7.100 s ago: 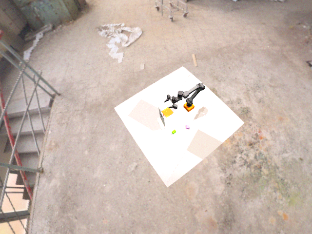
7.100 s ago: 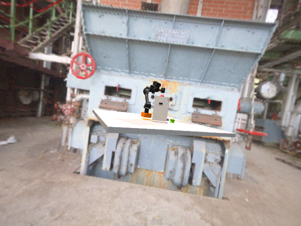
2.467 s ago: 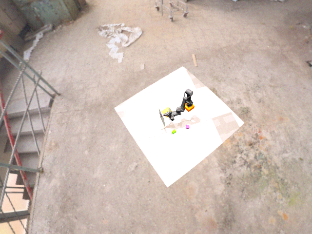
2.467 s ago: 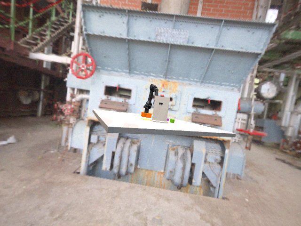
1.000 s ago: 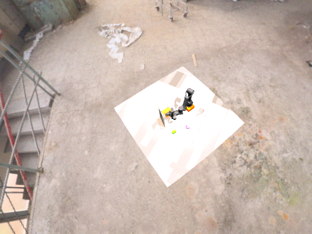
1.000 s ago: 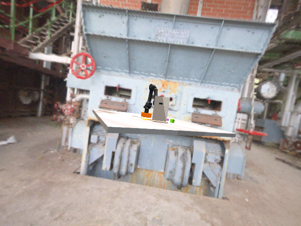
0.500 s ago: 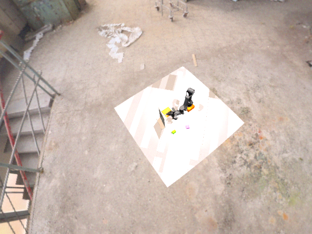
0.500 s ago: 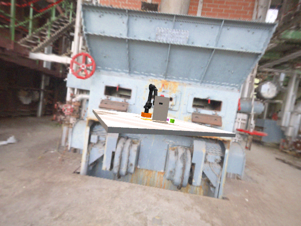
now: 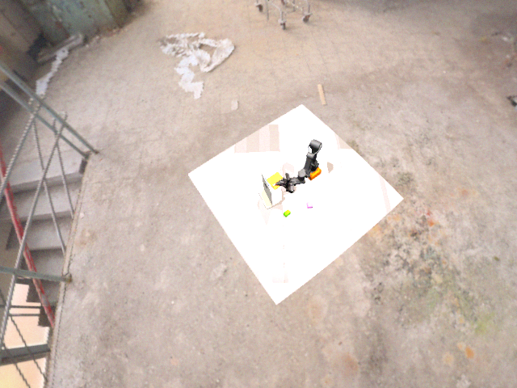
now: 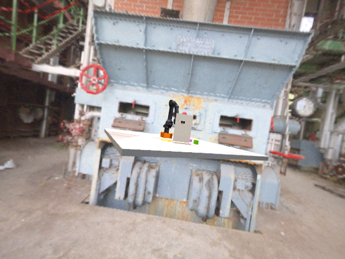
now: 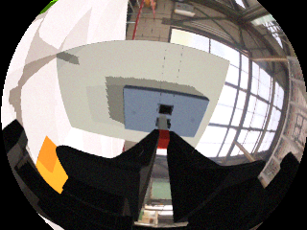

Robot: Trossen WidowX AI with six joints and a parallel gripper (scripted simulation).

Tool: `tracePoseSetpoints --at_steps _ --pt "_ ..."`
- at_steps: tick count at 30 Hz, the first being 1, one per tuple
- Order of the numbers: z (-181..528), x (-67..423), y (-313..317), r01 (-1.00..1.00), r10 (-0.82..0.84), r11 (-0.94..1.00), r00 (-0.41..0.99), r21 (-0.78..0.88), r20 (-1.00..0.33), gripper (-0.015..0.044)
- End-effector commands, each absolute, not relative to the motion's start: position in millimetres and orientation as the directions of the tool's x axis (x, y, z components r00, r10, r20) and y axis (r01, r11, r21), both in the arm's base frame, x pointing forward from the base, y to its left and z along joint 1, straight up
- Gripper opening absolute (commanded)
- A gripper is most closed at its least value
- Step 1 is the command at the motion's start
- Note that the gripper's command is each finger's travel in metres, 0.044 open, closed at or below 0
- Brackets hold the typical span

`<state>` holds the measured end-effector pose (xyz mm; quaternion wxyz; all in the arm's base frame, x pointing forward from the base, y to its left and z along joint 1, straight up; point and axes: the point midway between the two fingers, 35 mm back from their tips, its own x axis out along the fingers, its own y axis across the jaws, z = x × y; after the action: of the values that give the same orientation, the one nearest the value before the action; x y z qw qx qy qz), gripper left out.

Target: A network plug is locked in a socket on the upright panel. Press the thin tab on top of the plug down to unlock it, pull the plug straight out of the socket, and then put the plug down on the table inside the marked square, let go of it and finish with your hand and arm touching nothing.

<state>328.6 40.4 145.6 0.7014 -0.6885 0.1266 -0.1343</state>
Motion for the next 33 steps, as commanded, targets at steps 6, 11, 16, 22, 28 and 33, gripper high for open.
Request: tracePoseSetpoints --at_steps 6,11,16,22,28,33 --pt "145.6 321.6 41.3 0.014 -0.367 0.014 0.93 -1.0 0.008 0.0" --pt "145.5 318.5 42.4 0.014 -0.367 0.014 0.93 -1.0 0.008 0.0" --pt "145.4 315.3 43.5 0.014 -0.367 0.014 0.93 -1.0 0.008 0.0" --pt "145.3 311.9 44.7 0.013 -0.367 0.014 0.93 -1.0 0.007 0.0" --pt "147.6 312.8 45.9 0.013 -0.363 0.016 0.932 -1.0 0.007 0.0" --pt "155.3 311.2 45.7 0.013 -0.363 0.016 0.932 -1.0 0.007 0.0"
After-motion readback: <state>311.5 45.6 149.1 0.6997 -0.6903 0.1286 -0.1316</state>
